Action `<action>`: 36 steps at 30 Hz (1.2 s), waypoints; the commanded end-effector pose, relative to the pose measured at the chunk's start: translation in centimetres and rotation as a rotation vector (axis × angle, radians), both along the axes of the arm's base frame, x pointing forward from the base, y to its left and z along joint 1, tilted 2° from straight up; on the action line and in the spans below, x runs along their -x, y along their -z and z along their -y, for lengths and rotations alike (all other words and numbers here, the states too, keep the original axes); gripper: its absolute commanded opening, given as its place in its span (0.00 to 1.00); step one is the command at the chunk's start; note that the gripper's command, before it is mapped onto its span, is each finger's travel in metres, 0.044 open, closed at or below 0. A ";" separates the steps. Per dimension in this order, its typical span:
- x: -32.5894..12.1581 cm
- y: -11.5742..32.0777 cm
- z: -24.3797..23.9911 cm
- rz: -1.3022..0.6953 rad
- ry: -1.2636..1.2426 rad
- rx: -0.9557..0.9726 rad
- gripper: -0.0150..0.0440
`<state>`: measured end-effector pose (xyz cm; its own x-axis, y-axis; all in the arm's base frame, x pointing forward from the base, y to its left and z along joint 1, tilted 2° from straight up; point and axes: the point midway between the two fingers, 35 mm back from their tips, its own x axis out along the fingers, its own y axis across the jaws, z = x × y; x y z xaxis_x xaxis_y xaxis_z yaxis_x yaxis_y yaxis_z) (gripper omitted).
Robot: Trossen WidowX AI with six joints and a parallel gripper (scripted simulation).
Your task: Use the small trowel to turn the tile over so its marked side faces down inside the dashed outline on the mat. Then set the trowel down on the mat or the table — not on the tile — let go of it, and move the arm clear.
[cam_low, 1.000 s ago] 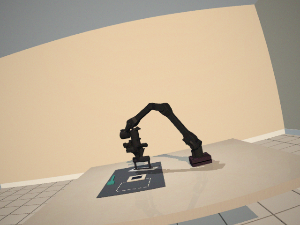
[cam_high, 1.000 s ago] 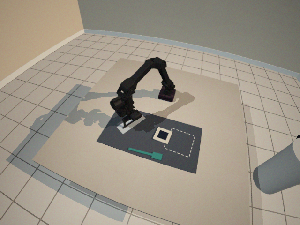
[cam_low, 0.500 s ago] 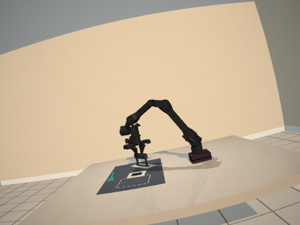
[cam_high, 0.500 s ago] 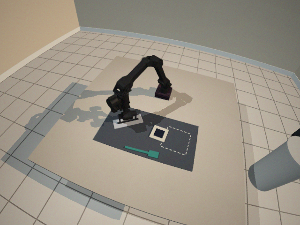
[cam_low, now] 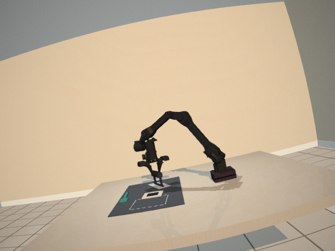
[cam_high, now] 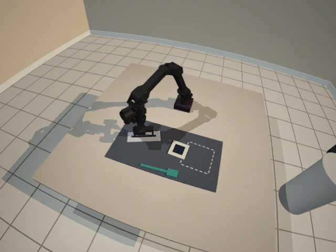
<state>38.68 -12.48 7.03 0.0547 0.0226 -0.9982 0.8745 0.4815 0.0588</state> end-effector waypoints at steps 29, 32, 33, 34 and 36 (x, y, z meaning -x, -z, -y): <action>0.6 -4.4 0.0 -0.003 0.028 -0.004 0.71; 0.6 -4.4 0.0 -0.003 0.023 -0.004 0.71; 0.6 -4.4 0.0 -0.002 0.005 -0.003 0.71; 0.6 -4.4 -0.1 -0.002 -0.024 -0.002 0.71; 0.6 -4.4 -0.1 0.000 -0.093 0.002 0.71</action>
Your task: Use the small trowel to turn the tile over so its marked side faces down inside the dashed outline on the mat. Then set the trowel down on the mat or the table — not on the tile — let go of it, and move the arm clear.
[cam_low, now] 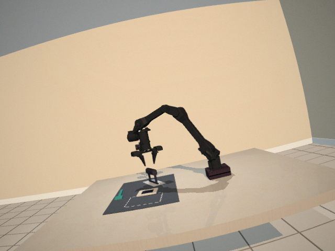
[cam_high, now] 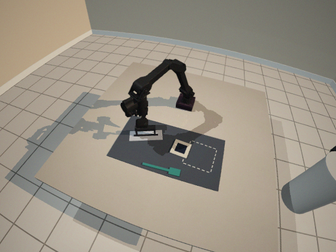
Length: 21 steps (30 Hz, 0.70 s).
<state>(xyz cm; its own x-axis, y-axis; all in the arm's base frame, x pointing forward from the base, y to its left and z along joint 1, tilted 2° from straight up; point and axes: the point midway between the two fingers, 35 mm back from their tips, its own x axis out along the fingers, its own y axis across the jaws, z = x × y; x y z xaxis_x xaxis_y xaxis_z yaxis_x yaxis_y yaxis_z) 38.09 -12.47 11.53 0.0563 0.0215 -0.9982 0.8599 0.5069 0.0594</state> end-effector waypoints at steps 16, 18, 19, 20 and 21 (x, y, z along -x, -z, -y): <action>0.1 0.1 -0.2 0.011 -0.620 0.030 0.71; 0.1 0.1 -0.2 0.012 -0.690 0.033 0.71; 0.1 0.1 -0.2 0.013 -0.724 0.035 0.71; 0.1 0.1 -0.3 0.014 -0.759 0.037 0.71; 0.1 0.1 -0.3 0.015 -0.794 0.039 0.71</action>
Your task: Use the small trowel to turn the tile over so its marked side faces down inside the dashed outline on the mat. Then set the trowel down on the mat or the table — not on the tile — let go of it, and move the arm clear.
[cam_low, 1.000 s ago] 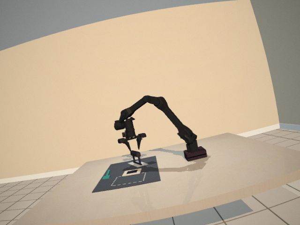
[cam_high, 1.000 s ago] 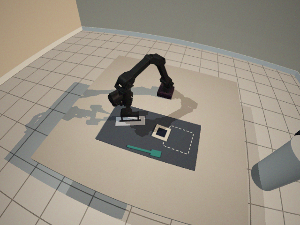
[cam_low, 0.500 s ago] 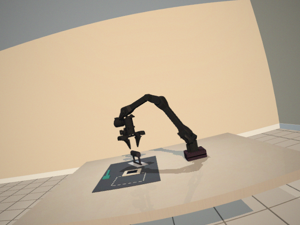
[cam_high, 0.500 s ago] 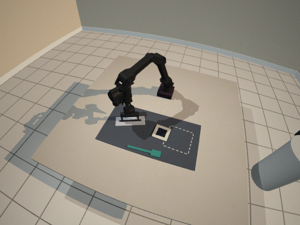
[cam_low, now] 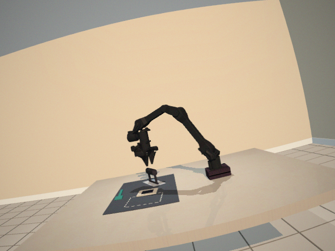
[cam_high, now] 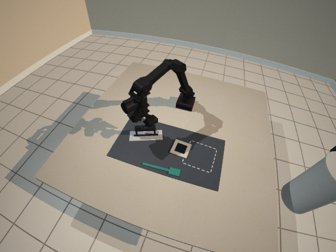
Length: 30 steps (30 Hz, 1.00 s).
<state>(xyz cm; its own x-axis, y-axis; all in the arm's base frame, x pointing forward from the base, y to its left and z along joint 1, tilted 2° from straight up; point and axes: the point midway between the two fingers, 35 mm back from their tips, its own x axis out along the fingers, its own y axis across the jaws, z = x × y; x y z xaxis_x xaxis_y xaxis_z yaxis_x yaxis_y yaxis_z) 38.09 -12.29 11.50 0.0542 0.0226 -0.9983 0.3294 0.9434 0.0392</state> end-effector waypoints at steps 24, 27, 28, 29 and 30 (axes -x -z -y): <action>0.1 0.0 -0.3 0.021 -0.928 0.046 0.71; 0.1 0.0 -0.3 0.023 -1.032 0.051 0.71; 0.1 0.0 -0.4 0.024 -1.067 0.053 0.71; 0.1 0.0 -0.4 0.025 -1.101 0.055 0.71; 0.1 0.0 -0.4 0.026 -1.136 0.057 0.71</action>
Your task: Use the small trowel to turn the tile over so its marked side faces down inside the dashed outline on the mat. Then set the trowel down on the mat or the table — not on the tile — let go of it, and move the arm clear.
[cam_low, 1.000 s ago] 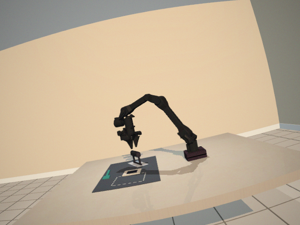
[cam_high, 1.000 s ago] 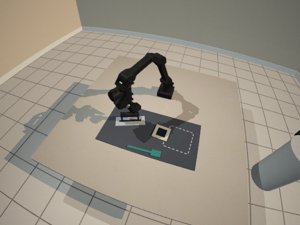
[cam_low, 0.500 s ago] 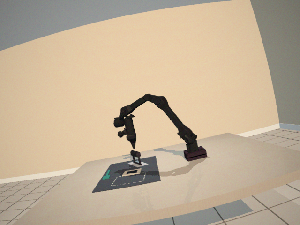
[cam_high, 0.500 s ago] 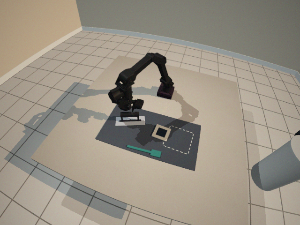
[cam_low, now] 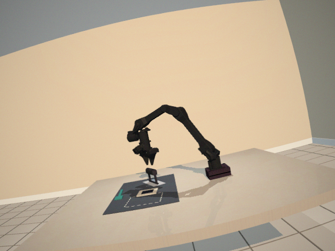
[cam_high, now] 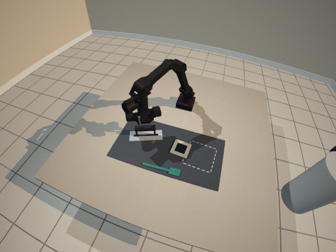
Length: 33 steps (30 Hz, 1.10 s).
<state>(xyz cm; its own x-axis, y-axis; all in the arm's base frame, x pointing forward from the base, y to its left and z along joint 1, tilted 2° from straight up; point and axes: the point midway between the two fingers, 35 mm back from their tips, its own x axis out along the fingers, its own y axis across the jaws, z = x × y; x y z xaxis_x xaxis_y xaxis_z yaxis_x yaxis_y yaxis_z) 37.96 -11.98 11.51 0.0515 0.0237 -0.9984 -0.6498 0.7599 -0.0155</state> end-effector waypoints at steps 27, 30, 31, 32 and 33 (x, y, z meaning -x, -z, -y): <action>0.1 0.0 -0.3 0.026 -1.032 0.050 0.71; 0.1 0.0 -0.4 0.029 -1.136 0.056 0.71; 0.1 0.0 -0.4 0.030 -1.171 0.058 0.71; 0.1 0.0 -0.4 0.030 -1.205 0.059 0.71; 0.1 0.0 -0.4 0.031 -1.240 0.061 0.71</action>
